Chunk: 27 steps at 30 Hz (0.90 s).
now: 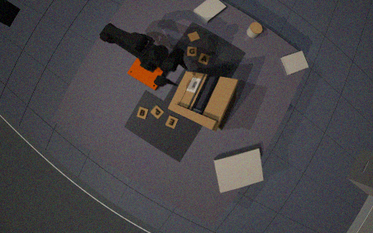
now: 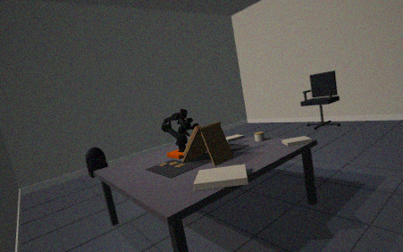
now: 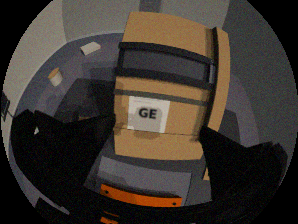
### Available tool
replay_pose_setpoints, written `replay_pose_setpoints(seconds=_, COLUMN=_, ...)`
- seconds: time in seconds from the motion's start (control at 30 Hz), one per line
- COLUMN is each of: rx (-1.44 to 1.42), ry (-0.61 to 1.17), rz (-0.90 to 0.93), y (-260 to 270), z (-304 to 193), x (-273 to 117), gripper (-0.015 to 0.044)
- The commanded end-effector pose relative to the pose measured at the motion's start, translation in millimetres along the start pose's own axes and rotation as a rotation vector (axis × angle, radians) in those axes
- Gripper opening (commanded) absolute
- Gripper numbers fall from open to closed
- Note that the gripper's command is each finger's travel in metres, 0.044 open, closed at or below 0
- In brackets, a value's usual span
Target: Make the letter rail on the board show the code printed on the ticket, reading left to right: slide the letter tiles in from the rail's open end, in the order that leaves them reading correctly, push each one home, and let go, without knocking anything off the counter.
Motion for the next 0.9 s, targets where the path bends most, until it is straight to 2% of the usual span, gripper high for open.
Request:
replay_pose_setpoints(seconds=0.0, rx=-0.266, ry=0.065, rz=0.034, y=-2, z=34, x=-14, gripper=0.044)
replay_pose_setpoints(seconds=0.4, rx=-1.106, ry=0.115, rz=0.242, y=-12, z=134, x=-39, gripper=0.044)
replay_pose_setpoints(seconds=0.63, rx=-1.396, ry=0.081, rz=0.339, y=-20, z=167, x=-42, gripper=0.044)
replay_pose_setpoints(seconds=0.87, rx=-1.418, ry=0.077, rz=0.347, y=-20, z=169, x=-42, gripper=0.044)
Point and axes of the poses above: the point midway between the two fingers, 35 mm back from their tips, its own x axis out along the fingers, its own y axis across the jaws, z = x × y, the point moved 8 cm from there along -x, back along the fingers, and after that the axes turned 5 degrees about x, right-handed, at the moved point
